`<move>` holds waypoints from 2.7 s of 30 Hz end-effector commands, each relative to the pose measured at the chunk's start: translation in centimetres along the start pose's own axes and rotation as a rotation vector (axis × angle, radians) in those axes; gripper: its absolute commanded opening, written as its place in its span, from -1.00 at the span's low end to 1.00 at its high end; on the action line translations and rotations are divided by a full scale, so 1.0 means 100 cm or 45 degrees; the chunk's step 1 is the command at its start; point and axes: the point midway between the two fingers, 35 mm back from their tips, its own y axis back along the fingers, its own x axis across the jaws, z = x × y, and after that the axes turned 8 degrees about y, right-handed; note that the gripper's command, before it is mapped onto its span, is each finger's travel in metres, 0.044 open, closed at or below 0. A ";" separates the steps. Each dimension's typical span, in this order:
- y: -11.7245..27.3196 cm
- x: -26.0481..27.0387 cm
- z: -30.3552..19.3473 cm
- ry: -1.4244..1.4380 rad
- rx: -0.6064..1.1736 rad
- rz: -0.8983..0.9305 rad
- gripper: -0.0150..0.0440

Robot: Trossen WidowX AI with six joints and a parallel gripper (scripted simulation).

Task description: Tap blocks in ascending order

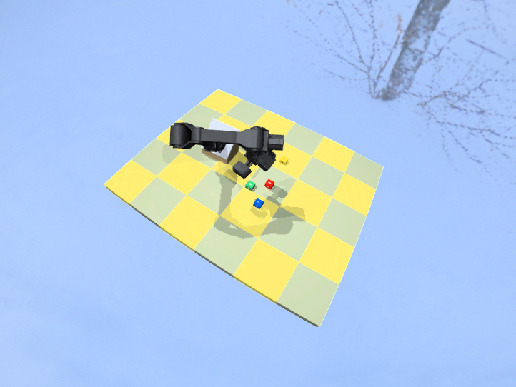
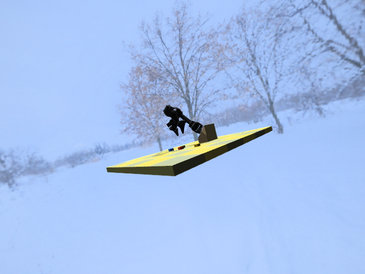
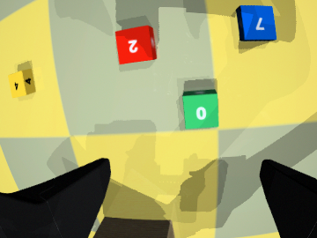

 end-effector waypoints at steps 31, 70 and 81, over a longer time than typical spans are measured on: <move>0.013 0.032 0.047 0.144 -0.020 -0.127 0.86; -0.005 0.224 0.065 0.140 -0.024 -0.115 0.86; -0.005 0.224 0.065 0.140 -0.024 -0.115 0.86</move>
